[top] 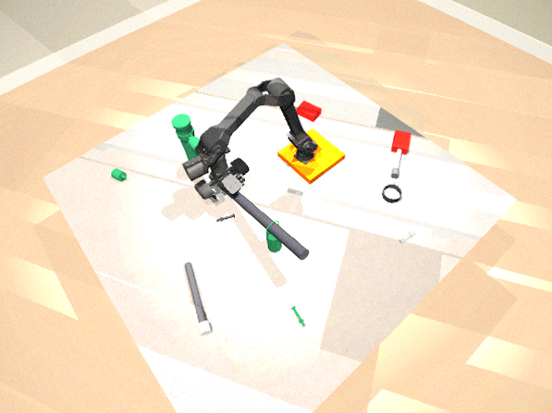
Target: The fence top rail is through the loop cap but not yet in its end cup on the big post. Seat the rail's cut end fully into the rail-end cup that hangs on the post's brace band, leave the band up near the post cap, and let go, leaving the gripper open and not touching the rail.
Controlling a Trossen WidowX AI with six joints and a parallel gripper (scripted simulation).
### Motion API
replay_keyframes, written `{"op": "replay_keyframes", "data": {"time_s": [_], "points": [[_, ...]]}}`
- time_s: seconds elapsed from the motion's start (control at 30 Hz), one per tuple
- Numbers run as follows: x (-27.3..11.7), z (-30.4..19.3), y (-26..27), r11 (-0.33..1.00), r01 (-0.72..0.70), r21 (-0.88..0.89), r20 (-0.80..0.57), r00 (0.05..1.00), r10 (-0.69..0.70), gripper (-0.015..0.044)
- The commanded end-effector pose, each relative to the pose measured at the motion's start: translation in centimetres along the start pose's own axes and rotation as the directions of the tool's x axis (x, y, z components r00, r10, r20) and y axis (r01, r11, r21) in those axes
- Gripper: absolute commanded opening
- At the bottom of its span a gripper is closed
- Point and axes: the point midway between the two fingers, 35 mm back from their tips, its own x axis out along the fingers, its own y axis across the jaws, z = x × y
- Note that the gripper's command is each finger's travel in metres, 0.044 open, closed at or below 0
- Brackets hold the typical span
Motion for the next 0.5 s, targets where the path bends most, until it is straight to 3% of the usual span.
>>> {"op": "replay_keyframes", "data": {"time_s": [0.0,0.47], "points": [[1.0,0.0,0.2,1.0,-0.008,-0.005,0.002,1.0,0.008,0.044],[2.8,0.1,0.4,1.0,-0.008,-0.005,0.002,1.0,0.008,0.044]]}}
